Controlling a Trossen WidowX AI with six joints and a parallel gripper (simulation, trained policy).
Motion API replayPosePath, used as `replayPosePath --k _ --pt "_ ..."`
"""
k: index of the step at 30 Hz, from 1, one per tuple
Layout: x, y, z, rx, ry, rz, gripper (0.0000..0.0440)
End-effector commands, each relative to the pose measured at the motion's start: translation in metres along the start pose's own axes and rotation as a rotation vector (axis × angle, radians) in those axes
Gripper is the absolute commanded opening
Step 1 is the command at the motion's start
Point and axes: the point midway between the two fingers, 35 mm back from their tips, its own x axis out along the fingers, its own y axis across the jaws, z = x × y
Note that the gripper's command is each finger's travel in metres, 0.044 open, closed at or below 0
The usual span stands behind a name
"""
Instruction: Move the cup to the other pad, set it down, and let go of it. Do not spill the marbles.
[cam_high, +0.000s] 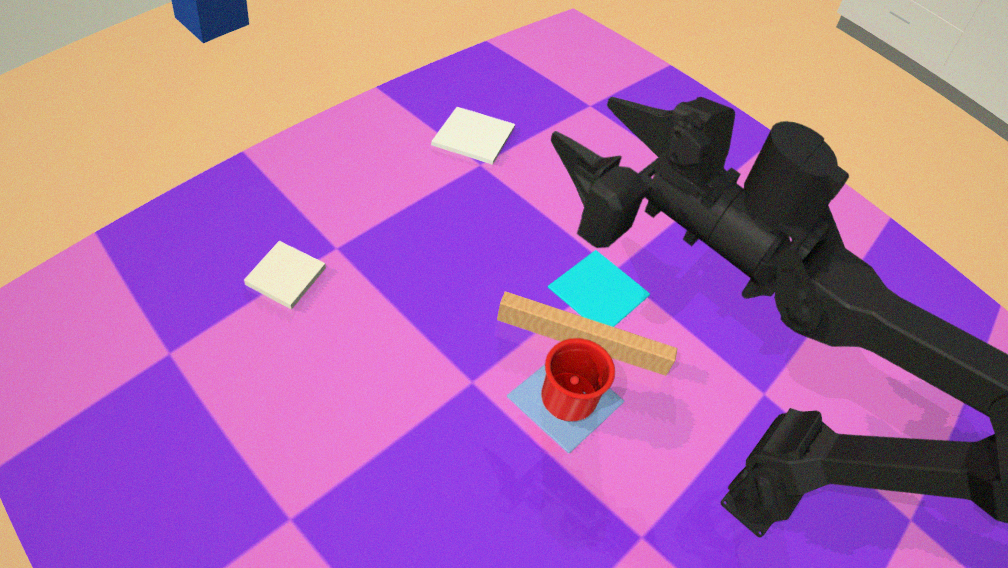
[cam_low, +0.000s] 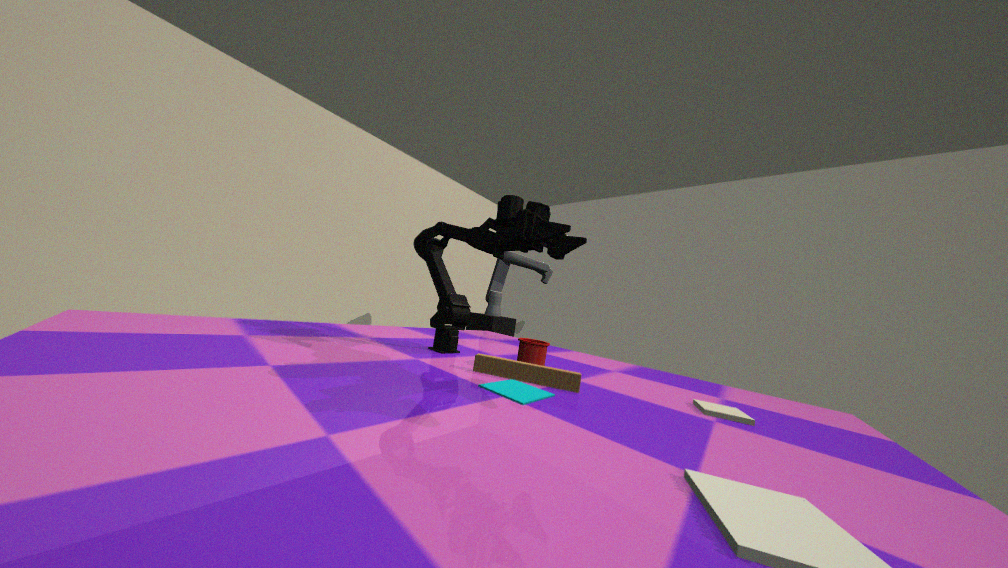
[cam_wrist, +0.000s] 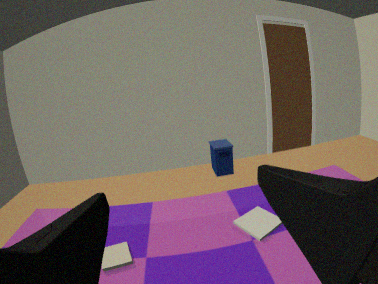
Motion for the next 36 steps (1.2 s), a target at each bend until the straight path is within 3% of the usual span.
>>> replayPosePath --k 1,12,14,19,28,36 --pt "0.000 0.000 0.000 0.001 0.002 0.001 0.0374" --pt "-0.006 0.004 -0.002 0.026 0.064 0.009 0.0085" --pt "-0.006 0.004 -0.004 0.035 0.082 0.009 0.0048" --pt "-0.007 0.008 -0.006 0.073 0.134 0.017 0.0044" --pt "-0.009 0.016 -0.007 0.163 0.235 0.029 0.0091" --pt "-0.010 0.024 -0.007 0.252 0.333 0.032 0.0105"
